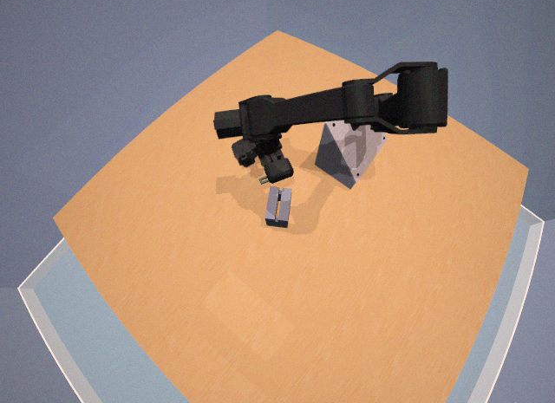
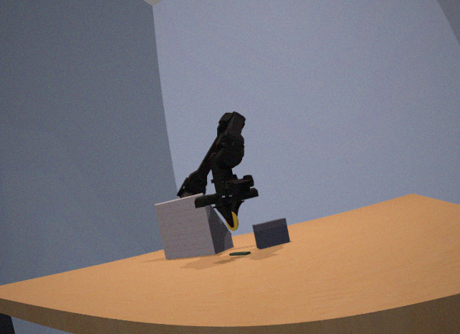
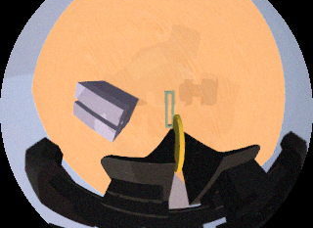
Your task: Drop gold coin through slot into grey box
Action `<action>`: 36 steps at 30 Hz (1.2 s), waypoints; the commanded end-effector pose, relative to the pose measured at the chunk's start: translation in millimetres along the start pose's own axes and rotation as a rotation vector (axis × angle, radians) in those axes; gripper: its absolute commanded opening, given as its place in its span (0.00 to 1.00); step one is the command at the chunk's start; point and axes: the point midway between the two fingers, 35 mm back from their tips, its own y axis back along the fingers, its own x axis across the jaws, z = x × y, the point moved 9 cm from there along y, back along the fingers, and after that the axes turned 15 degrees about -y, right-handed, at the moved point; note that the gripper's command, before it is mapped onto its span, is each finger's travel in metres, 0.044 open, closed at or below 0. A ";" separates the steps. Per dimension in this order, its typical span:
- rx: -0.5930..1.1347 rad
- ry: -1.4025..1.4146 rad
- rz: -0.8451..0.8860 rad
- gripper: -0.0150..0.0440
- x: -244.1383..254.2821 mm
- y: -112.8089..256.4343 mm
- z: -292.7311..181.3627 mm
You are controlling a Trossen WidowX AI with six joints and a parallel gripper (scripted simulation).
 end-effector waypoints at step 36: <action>-0.007 0.963 -0.007 0.25 0.6 22.7 -2.6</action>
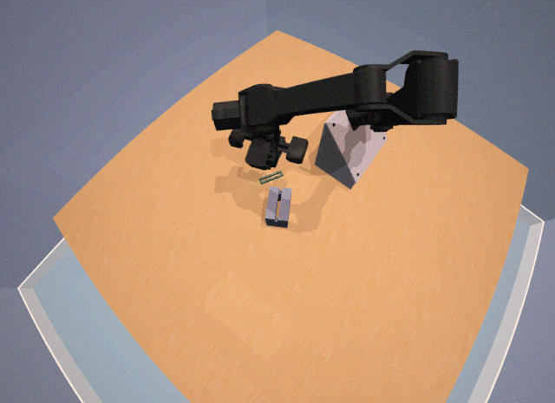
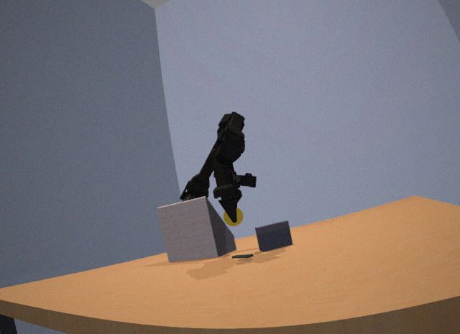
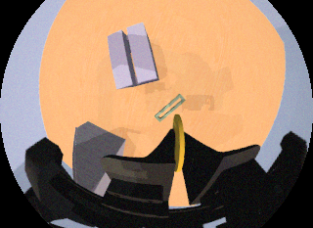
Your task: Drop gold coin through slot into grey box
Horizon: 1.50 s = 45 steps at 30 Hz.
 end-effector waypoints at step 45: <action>0.003 0.187 -0.006 0.25 56.2 1.4 63.0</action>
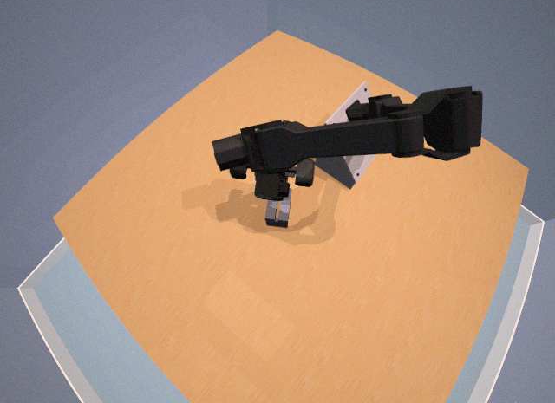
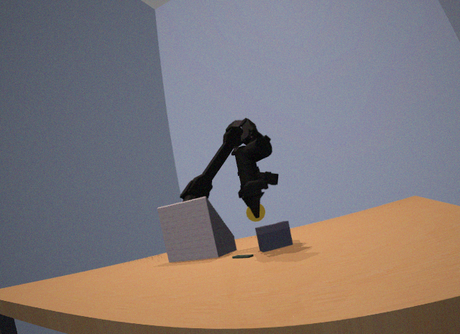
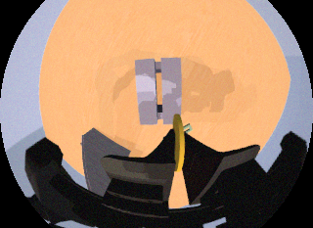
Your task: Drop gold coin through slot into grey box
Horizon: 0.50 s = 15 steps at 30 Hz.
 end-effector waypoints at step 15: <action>-0.012 0.008 0.006 0.25 27.9 1.3 34.5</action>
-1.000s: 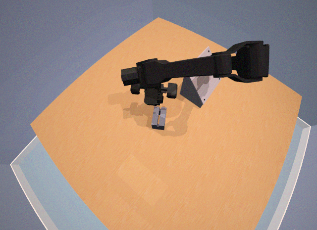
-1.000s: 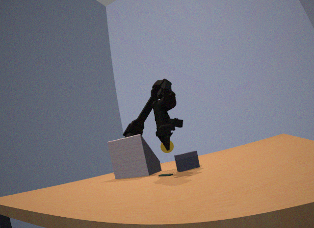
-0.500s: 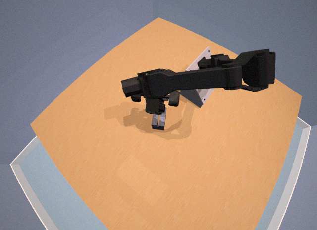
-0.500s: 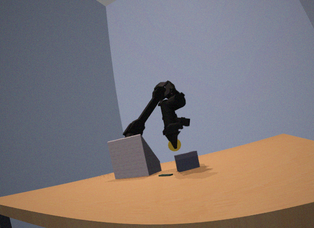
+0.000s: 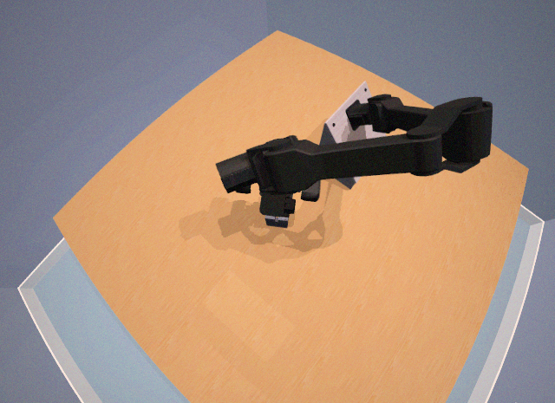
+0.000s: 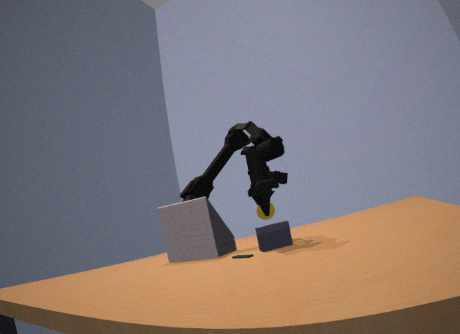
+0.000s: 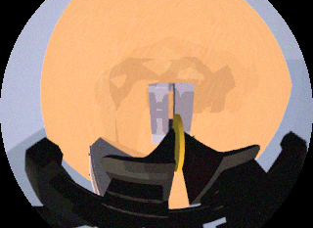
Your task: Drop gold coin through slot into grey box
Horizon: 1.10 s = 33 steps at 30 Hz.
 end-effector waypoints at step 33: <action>0.000 0.013 0.000 0.25 3.6 3.7 8.7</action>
